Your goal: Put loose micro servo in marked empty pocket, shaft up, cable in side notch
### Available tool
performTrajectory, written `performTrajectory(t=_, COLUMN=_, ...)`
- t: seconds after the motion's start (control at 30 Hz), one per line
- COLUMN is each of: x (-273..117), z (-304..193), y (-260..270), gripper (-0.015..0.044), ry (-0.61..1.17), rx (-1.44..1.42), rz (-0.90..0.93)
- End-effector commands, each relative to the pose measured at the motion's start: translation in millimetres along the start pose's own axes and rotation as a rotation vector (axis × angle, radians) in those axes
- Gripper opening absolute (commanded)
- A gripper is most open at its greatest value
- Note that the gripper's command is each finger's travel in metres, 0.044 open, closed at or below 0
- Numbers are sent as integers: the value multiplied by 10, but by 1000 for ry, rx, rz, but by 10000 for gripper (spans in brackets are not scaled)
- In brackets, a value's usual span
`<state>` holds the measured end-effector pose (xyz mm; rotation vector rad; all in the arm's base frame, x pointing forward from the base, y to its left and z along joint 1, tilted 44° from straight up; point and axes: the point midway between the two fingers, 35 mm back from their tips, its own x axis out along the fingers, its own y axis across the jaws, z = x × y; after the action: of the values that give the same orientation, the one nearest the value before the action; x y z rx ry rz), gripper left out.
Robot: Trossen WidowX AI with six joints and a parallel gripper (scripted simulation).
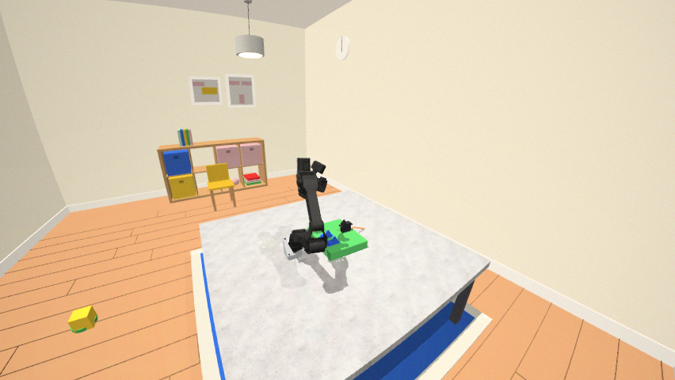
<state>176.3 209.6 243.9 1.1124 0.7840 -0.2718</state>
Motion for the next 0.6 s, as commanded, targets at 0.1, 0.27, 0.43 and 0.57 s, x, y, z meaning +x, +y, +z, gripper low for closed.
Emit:
performTrajectory(t=0.1, x=31, z=15, y=6, gripper=440, ry=-12, rx=-54, rz=-11)
performTrajectory(t=0.27, x=124, z=58, y=15, gripper=440, ry=-42, rx=-209, rz=-51)
performTrajectory(t=0.43, x=223, z=103, y=14, gripper=440, ry=-63, rx=-372, rz=-99)
performTrajectory(t=0.57, x=311, z=151, y=9, gripper=440, ry=-79, rx=-493, rz=-144)
